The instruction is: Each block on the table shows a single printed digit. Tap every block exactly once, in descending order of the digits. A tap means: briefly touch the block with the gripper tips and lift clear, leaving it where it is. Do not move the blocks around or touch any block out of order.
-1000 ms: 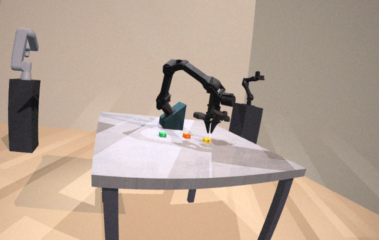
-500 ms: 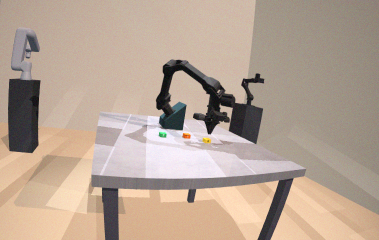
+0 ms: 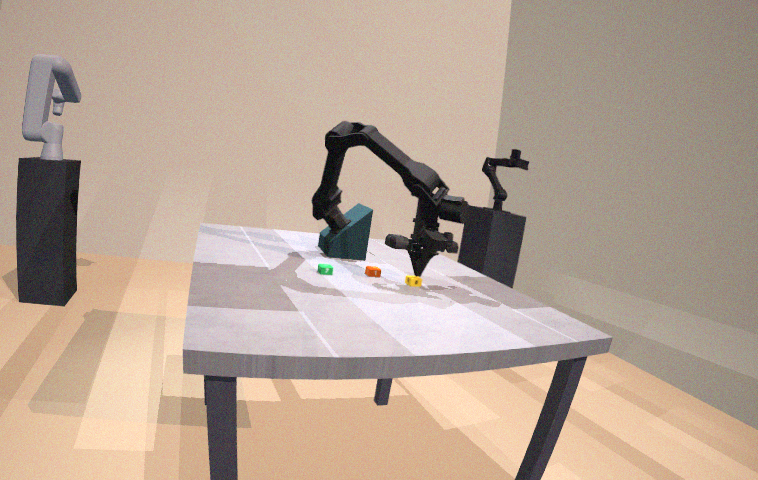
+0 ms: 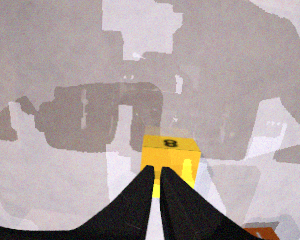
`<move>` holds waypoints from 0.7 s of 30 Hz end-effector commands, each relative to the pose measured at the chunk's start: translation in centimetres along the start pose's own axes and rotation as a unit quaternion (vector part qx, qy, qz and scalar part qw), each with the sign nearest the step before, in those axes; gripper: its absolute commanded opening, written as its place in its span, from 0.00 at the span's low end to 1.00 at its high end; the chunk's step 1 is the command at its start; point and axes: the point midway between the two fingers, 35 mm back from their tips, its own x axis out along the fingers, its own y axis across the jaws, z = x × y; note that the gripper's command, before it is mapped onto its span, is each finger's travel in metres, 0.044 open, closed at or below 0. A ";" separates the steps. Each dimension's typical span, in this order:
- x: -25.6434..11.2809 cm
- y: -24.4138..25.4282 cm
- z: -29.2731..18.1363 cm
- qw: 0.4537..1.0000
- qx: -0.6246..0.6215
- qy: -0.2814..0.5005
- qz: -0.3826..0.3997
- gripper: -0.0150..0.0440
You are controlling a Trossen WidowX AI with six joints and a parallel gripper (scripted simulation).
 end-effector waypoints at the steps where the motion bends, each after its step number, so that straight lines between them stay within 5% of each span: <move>1: 0.8 -0.1 -0.3 1.000 -0.005 0.003 -0.005 0.29; 18: -2.4 0.0 -0.3 1.000 -0.005 0.003 -0.004 0.29; 21: -6.2 0.2 -0.1 1.000 -0.005 0.003 -0.003 0.29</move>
